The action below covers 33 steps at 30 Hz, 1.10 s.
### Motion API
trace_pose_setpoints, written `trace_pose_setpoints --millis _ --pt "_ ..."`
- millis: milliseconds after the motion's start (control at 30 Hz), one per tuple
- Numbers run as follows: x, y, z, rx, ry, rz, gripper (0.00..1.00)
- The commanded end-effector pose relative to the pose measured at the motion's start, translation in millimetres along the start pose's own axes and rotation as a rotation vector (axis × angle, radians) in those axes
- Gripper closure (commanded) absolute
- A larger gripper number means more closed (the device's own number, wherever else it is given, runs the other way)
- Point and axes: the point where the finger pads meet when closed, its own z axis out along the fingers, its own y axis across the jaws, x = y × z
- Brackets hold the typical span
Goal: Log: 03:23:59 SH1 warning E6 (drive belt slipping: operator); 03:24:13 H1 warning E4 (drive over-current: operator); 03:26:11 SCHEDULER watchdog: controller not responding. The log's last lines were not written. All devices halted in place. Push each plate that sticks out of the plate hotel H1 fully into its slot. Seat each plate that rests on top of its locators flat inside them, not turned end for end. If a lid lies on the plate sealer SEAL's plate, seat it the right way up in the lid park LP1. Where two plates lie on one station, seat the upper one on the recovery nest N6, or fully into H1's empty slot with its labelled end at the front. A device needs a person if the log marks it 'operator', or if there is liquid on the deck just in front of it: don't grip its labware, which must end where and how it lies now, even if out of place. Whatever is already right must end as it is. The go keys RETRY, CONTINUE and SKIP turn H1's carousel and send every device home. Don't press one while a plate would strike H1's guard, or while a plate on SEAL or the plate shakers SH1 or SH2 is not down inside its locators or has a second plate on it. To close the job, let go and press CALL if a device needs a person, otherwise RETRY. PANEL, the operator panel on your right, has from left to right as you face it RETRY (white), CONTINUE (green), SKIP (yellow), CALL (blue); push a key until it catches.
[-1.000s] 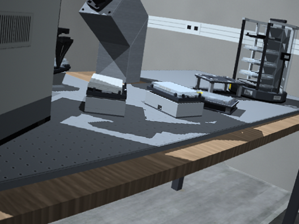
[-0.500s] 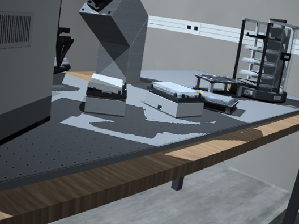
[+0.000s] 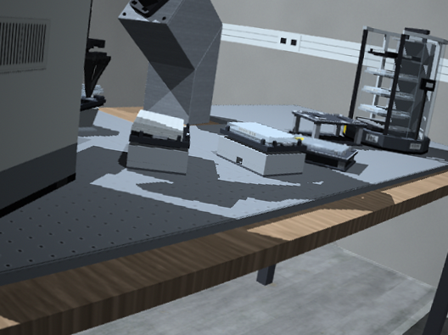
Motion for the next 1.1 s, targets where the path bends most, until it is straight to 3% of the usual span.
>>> trace_pose_setpoints --millis 0,1067 --pt "-7 2 -13.8 -0.01 -0.025 0.008 0.16" --pt "-22 1 -25.0 -0.011 -0.046 0.019 0.16"
